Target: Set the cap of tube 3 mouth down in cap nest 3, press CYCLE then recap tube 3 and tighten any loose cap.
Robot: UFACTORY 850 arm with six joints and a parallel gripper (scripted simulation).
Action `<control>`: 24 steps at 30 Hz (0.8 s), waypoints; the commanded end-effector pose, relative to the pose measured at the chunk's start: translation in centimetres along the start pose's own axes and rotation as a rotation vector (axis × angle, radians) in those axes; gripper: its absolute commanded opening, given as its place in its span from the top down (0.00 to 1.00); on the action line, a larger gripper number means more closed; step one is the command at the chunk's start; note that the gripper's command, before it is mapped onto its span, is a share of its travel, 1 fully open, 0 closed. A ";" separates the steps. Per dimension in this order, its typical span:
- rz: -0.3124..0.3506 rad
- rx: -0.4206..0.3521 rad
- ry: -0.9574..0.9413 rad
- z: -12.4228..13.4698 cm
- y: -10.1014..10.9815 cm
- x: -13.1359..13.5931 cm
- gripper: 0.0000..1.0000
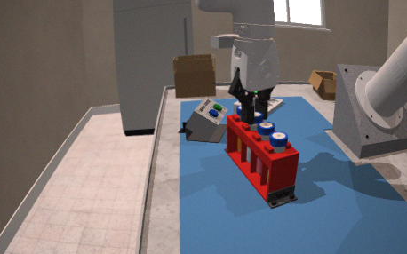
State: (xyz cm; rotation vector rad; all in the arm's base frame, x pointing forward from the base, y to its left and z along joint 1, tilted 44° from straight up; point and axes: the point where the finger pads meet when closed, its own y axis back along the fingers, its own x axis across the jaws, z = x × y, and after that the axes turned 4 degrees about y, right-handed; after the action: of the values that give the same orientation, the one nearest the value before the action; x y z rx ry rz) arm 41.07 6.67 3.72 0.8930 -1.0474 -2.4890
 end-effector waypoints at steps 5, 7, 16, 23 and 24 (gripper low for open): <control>0.024 -0.008 -0.381 0.0 0.0 -0.1 1.00; 0.024 -0.007 -0.481 0.0 0.0 -0.1 1.00; 0.024 -0.001 -0.919 0.0 0.0 -0.1 1.00; 0.026 0.001 -1.131 0.0 0.0 -0.1 1.00; 0.026 0.002 -1.152 0.0 0.0 -0.1 1.00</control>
State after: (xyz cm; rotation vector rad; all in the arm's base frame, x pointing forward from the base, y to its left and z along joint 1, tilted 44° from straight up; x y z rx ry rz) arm 41.08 6.77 3.70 -0.4706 -1.2682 -2.9450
